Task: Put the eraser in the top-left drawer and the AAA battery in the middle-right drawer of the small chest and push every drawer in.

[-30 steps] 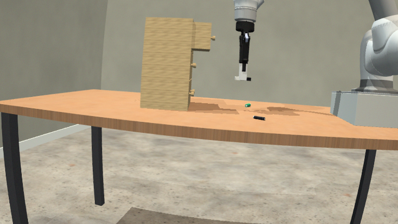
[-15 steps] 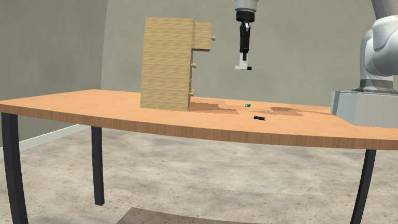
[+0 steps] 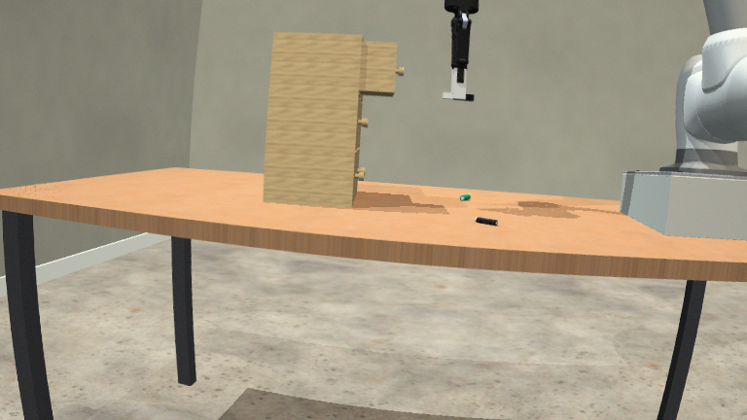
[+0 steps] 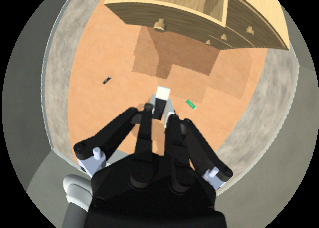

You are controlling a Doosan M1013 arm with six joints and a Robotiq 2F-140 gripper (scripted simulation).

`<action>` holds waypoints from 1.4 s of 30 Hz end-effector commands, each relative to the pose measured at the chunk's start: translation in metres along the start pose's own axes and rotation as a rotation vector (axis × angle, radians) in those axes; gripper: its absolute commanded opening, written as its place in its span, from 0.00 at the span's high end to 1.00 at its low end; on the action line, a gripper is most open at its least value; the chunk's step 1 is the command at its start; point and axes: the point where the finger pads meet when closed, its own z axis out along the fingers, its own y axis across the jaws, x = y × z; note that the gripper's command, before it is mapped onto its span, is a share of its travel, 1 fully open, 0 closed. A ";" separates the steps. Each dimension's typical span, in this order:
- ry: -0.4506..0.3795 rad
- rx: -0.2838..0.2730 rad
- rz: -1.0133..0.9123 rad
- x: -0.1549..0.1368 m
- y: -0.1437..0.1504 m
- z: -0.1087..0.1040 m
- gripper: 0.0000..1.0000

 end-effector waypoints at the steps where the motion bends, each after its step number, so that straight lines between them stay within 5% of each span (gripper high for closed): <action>1: 0.000 0.000 0.000 0.000 0.000 -0.015 0.89; 24: 0.000 0.000 0.000 0.000 0.000 -0.108 0.89; 42: 0.000 0.000 0.000 0.000 0.000 -0.134 0.89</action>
